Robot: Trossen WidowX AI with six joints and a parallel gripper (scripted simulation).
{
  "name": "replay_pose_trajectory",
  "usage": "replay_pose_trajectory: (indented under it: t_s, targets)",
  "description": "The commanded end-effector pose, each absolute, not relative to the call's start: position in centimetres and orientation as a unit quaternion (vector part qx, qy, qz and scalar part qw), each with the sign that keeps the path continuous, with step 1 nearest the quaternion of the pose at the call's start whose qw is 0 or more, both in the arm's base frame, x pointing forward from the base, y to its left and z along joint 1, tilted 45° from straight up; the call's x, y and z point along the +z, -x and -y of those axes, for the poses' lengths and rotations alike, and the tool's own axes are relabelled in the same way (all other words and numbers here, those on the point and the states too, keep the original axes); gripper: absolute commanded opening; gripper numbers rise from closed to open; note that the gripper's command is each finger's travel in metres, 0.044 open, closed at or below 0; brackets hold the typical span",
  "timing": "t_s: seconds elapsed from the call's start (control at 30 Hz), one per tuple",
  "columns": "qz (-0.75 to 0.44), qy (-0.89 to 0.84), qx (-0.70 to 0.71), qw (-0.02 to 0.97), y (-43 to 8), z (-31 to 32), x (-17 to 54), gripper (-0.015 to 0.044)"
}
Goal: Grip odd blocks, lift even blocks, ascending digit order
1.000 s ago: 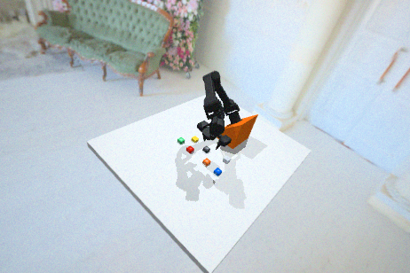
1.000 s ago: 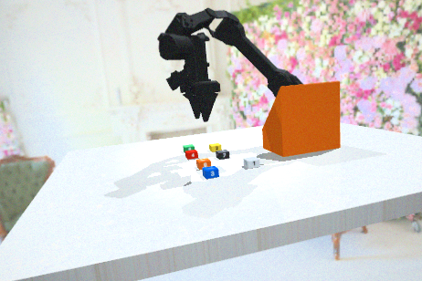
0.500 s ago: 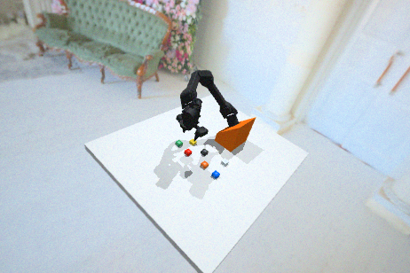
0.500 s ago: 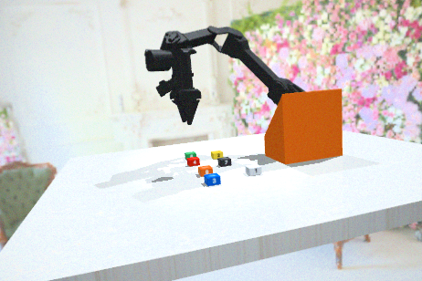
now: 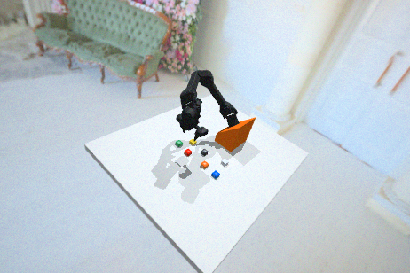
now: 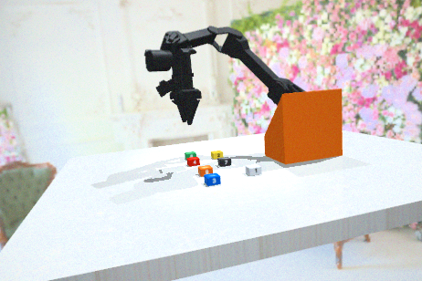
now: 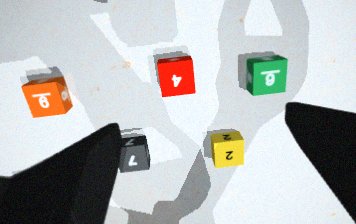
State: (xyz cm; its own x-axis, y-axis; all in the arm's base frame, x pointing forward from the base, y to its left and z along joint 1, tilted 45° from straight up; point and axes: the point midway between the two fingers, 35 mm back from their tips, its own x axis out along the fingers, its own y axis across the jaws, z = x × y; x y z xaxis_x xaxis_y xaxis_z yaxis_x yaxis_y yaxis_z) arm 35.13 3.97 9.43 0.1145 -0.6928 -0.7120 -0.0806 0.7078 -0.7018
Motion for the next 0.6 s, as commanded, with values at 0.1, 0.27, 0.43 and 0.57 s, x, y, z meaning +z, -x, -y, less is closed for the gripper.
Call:
replay_pose_trajectory:
  t_s: [0.1,0.27,0.43,0.57]
  targets:
    - [-0.627,0.311,-0.224,0.678,-33.9,0.0,13.2,0.0400]
    - [-0.627,0.312,-0.225,0.678,-33.2,1.6,14.6,0.0400]
    - [-0.627,0.312,-0.225,0.678,-33.2,1.6,14.6,0.0400]
    - [-0.627,0.312,-0.225,0.678,-33.2,1.6,14.6,0.0400]
